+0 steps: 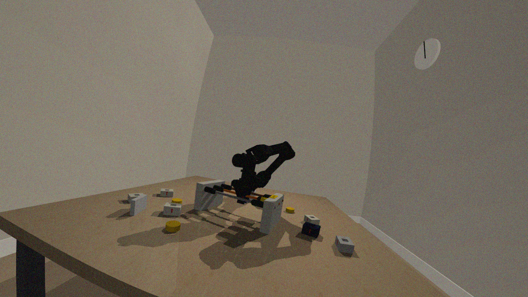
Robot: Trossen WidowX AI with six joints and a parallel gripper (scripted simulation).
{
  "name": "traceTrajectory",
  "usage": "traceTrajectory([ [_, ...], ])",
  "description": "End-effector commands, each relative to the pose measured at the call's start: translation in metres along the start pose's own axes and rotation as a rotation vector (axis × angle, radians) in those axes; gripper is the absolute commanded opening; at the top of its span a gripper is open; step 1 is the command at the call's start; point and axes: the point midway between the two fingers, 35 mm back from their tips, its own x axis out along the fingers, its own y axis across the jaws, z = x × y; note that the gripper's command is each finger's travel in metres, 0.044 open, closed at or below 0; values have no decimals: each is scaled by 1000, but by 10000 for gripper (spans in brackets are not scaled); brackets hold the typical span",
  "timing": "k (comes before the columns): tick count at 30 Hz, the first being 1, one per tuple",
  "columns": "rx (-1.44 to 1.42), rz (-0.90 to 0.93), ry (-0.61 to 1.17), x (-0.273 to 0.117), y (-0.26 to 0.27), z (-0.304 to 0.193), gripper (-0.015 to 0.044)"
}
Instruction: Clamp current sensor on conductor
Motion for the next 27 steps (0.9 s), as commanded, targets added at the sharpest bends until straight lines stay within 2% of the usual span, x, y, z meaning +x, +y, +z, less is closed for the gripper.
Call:
traceTrajectory([
  [1, -2, -1, 0, -1, 0, 0, 328],
  [21, -2, -1, 0, -1, 0, 0, 195],
  [27, 3, -92, 2, -3, -1, -1, 37],
])
